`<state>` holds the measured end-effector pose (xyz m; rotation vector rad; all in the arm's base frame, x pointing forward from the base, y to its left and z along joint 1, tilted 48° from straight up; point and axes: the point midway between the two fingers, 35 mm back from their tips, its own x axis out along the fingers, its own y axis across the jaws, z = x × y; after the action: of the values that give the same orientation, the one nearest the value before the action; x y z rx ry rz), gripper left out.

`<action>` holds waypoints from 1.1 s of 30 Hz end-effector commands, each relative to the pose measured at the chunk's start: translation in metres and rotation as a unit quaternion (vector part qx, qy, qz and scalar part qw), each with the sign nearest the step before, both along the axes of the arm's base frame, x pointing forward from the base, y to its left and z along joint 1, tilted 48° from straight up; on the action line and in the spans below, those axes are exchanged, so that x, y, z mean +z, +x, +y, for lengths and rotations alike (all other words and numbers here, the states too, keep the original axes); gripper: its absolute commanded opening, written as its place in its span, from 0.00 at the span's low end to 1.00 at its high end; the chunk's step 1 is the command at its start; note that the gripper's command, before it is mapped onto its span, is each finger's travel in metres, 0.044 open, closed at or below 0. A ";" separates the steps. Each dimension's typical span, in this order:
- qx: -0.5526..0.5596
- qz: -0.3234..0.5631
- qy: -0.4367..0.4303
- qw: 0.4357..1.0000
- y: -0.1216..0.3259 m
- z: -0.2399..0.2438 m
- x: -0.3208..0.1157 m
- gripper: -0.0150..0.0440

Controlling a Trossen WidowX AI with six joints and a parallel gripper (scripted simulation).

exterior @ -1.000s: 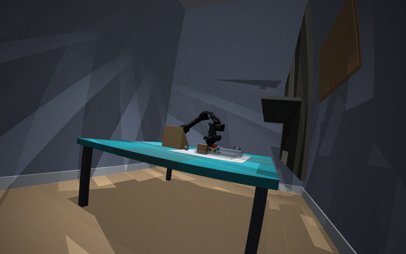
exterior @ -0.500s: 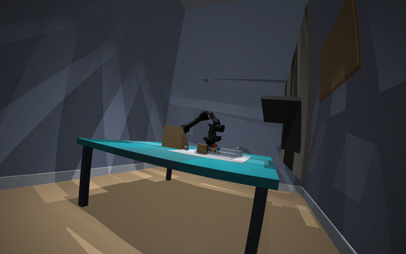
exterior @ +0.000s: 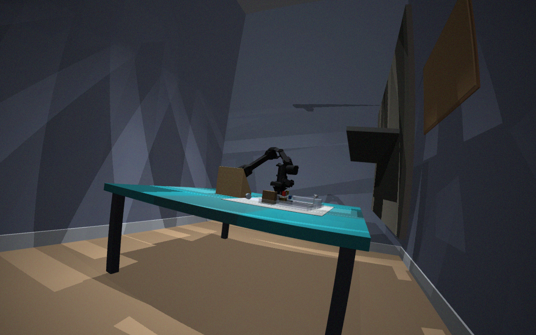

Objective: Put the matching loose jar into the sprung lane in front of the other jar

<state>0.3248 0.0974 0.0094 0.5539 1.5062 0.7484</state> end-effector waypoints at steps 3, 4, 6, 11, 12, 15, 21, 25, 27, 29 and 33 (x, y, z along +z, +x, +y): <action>-0.001 -0.003 0.004 1.000 0.000 0.001 0.001 0.25; -0.001 -0.003 0.004 1.000 0.000 0.001 0.001 0.25; -0.001 -0.003 0.004 1.000 0.000 0.001 0.001 0.25; -0.001 -0.003 0.004 1.000 -0.001 0.001 0.001 0.25; -0.001 -0.003 0.004 1.000 -0.001 0.001 0.001 0.25; -0.001 -0.003 0.004 1.000 -0.002 0.001 0.001 0.25; -0.001 -0.003 0.004 1.000 -0.003 0.001 0.001 0.25; -0.001 -0.003 0.004 1.000 -0.003 0.001 0.001 0.25; -0.001 -0.003 0.004 1.000 -0.004 0.001 0.001 0.25; -0.001 -0.003 0.004 1.000 -0.004 0.001 0.001 0.25; -0.001 -0.003 0.004 1.000 -0.005 0.000 0.001 0.25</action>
<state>0.3192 0.0969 0.0093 0.5573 1.5085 0.7461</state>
